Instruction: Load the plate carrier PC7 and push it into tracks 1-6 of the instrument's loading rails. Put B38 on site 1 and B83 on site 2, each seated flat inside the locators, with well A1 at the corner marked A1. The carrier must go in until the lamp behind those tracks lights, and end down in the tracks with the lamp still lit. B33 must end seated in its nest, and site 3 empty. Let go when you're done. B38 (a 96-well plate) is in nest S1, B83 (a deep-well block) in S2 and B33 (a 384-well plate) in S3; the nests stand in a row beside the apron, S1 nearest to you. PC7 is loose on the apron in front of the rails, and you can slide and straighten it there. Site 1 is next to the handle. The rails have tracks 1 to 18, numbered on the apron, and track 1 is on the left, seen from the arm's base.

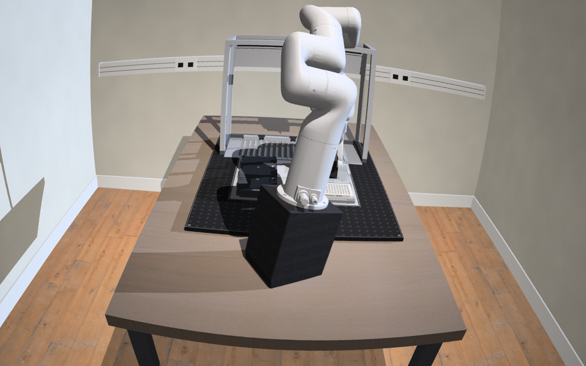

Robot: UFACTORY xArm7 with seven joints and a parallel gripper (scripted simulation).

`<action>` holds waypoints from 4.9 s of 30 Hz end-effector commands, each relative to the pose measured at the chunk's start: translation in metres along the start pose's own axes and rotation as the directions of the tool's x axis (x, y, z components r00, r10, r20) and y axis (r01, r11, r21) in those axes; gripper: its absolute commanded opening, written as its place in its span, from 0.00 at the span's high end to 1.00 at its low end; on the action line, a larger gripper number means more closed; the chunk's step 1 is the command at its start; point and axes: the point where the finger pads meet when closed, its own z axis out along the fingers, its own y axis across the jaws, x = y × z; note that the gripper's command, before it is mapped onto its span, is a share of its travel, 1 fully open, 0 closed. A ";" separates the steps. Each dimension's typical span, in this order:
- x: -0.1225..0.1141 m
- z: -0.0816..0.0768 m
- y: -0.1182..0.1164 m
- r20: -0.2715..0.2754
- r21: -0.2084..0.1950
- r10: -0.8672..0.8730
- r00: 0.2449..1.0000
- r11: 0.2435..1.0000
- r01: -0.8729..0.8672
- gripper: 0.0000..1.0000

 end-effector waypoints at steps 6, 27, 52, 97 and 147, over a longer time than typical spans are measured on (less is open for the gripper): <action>0.000 -0.001 0.002 0.000 -0.003 0.000 1.000 1.000 0.000 1.00; 0.000 -0.001 0.002 0.000 -0.003 0.000 1.000 1.000 0.000 1.00; 0.000 -0.010 0.002 0.000 -0.004 0.000 1.000 1.000 0.000 1.00; 0.000 -0.046 0.002 0.000 -0.004 0.000 1.000 1.000 0.000 1.00; 0.000 -0.121 0.001 0.000 -0.003 0.000 1.000 1.000 0.000 1.00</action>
